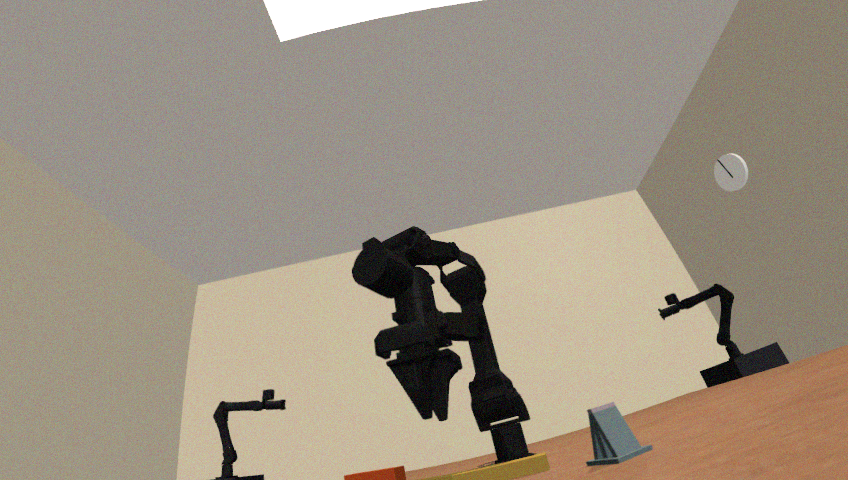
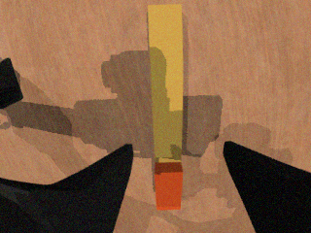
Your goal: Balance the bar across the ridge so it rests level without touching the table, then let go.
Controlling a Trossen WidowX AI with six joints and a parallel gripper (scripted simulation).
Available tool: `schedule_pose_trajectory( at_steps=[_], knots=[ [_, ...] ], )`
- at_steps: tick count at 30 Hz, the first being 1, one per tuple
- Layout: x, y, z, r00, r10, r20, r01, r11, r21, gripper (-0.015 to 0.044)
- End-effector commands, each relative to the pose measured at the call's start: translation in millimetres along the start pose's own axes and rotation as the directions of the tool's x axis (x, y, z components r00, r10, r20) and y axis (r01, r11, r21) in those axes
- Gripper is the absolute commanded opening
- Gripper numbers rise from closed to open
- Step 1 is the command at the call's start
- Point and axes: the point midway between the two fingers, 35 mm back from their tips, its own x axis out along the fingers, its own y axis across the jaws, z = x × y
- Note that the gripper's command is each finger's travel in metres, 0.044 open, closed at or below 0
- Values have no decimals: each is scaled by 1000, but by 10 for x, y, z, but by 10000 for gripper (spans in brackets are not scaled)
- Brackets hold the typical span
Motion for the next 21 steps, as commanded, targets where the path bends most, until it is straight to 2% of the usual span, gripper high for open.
schedule_pose_trajectory(
  at_steps=[1, 5, 21],
  knots=[
    [240, 24, 10, 1000, 15, 8, -15, 1000, 5, 315],
    [487, 47, 16, 1000, 15, 8, -15, 1000, 5, 315],
    [668, 49, 17, 1000, 15, 8, -15, 1000, 5, 315]
  ],
)
